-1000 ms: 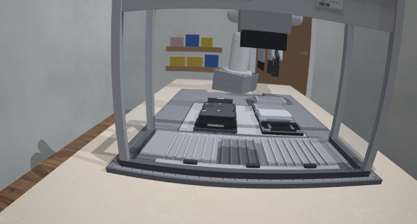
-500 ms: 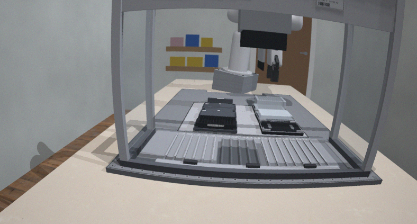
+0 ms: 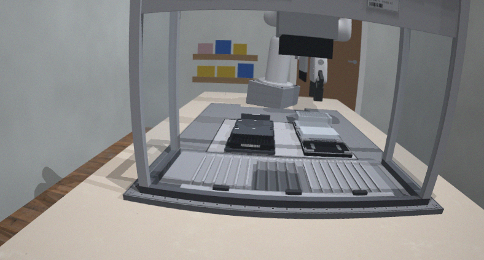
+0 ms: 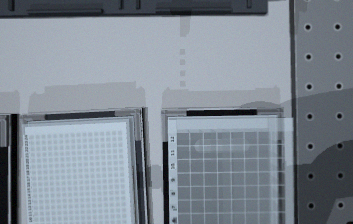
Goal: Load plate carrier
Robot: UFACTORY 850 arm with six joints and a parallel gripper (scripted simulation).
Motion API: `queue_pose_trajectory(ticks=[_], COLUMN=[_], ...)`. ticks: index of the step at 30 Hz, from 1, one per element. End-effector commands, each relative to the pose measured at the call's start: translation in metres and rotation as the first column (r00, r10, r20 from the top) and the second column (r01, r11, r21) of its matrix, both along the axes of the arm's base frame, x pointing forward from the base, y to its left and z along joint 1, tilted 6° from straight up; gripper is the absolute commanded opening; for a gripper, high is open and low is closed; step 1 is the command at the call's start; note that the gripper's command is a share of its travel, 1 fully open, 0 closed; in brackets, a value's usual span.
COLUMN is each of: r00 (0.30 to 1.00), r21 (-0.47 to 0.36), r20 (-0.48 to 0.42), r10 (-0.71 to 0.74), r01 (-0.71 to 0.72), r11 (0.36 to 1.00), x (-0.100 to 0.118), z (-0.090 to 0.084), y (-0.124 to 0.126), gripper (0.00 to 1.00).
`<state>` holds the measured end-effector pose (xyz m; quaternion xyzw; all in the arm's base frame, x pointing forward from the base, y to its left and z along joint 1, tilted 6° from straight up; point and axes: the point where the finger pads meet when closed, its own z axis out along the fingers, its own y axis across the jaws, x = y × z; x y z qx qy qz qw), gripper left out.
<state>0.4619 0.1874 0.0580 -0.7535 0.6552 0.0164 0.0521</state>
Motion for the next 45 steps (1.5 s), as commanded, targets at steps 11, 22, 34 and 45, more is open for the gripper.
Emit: queue_pose_trajectory(ticks=[11, 22, 34, 45], r00=[1.000, 1.000, 1.000, 1.000], r21=[0.001, 0.001, 0.001, 0.001], r20=[0.001, 0.001, 0.001, 0.001], r10=[0.000, 0.000, 0.000, 0.000], r01=[0.000, 0.000, 0.000, 0.000], r11=[1.000, 1.000, 1.000, 1.000], x=[0.001, 0.002, 0.002, 0.002], z=[-0.021, -0.028, -0.030, -0.038], y=[0.002, 0.003, 0.003, 0.004], gripper=[1.00, 1.00, 1.00, 1.00])
